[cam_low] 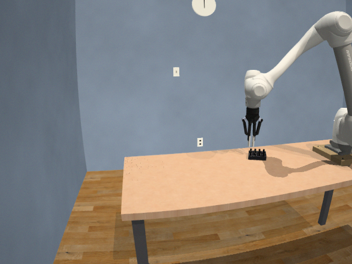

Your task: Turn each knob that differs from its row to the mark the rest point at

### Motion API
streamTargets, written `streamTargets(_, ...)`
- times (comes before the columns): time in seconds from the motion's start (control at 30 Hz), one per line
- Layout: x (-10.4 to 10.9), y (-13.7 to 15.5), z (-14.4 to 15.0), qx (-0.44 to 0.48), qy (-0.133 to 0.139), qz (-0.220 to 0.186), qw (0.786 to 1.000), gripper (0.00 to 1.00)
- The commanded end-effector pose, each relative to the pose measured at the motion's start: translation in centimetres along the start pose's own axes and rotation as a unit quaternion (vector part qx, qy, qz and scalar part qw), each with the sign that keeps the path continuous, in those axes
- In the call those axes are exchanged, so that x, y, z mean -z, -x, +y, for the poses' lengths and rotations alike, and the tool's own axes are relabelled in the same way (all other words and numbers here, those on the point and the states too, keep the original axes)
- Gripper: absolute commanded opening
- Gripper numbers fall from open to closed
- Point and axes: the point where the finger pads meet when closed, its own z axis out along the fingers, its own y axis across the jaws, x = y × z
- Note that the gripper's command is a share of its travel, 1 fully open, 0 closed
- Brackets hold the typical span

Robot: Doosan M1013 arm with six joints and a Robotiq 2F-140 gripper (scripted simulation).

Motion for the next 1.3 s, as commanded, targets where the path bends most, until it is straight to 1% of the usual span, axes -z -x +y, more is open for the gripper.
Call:
streamTargets(0.0,-0.87,-0.05,-0.26,-0.001,-0.002,0.003,1.000,0.12)
streamTargets(0.5,-1.70,-0.04,-0.26,-0.001,-0.002,0.003,1.000,0.12)
streamTargets(1.27,-1.75,-0.04,-0.26,-0.001,-0.002,0.003,1.000,0.12)
